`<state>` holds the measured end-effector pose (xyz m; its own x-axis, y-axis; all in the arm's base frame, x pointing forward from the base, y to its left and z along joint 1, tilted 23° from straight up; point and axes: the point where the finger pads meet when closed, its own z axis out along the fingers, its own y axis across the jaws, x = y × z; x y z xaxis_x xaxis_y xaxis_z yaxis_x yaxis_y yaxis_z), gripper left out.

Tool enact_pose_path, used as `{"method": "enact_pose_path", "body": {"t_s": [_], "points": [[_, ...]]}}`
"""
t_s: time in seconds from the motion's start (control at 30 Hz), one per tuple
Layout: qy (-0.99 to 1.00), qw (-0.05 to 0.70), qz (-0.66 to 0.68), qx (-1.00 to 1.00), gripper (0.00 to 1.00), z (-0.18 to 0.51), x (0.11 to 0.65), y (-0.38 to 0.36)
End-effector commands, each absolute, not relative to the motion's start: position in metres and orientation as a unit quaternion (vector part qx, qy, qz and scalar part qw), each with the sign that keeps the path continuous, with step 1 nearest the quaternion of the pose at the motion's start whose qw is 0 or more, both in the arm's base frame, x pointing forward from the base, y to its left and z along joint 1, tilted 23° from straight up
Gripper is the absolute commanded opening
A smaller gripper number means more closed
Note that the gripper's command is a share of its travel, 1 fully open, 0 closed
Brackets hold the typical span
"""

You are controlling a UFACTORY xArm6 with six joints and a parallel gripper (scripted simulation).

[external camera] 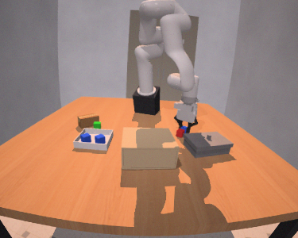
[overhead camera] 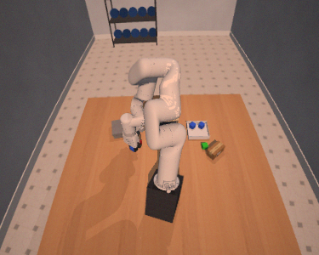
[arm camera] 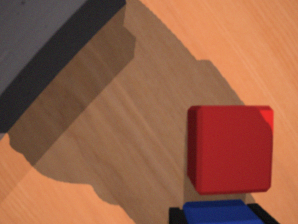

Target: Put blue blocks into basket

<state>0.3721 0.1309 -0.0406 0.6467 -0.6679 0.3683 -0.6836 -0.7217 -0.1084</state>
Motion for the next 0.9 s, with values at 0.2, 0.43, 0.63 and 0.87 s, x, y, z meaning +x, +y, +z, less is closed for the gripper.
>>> {"method": "enact_pose_path", "body": {"t_s": [0.2, 0.43, 0.63, 0.87], "points": [[-0.372, 0.019, 0.195, 0.907, 0.00, -0.0399, 0.3728, 0.1315], [-0.372, 0.019, 0.195, 0.907, 0.00, -0.0399, 0.3728, 0.1315], [-0.372, 0.019, 0.195, 0.907, 0.00, -0.0391, 0.3725, 0.1316], [-0.372, 0.019, 0.195, 0.907, 0.00, -0.0311, 0.3696, 0.1332]]}}
